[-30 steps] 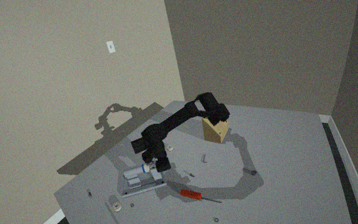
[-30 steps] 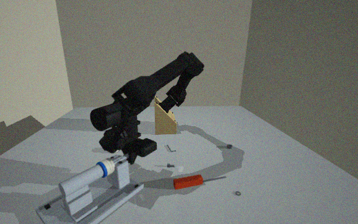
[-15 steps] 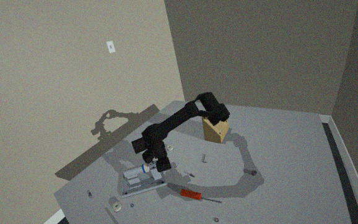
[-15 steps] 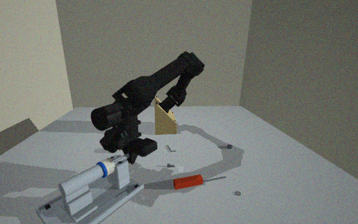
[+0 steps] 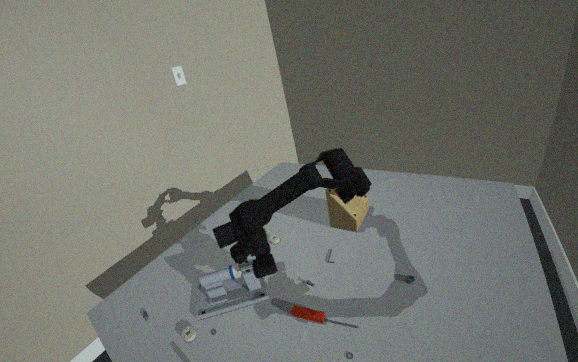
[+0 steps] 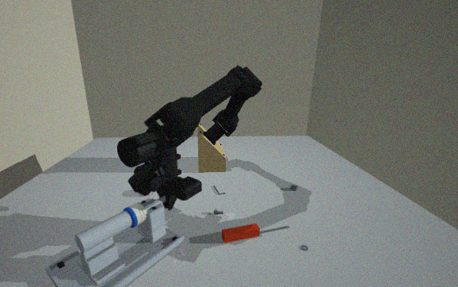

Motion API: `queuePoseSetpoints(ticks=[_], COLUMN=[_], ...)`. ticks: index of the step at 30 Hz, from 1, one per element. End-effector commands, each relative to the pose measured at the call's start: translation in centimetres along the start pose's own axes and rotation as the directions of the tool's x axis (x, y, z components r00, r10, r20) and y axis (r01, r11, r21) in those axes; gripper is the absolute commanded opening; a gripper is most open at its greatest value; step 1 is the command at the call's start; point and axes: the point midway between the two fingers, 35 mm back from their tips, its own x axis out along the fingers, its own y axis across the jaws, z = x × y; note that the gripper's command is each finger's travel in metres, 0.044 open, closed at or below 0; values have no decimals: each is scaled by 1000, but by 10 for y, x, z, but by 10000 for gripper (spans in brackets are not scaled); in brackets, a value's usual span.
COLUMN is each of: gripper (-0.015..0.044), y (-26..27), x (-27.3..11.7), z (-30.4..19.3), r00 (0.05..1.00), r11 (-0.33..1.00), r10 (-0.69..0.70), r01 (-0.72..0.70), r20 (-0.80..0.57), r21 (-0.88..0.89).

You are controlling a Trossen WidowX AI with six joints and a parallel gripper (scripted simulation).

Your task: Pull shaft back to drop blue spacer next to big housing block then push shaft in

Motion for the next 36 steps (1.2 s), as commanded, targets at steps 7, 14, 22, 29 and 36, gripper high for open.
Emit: queuePoseSetpoints(ticks=[7,14,22,29,36], gripper=[0,0,0,0,0], y=[0,0,0,0,0], x=[-1,0,0,0,0], z=[-2,-2,-3,-4,-5], r00=[1000,1000,1000,1000,1000], r11=[1000,1000,1000,1000,1000], r10=[1,1,1,1,1], r01=[-1,-1,-1,-1,-1], r20=[0,0,0,0,0], r21=[6,6,6,6,6])
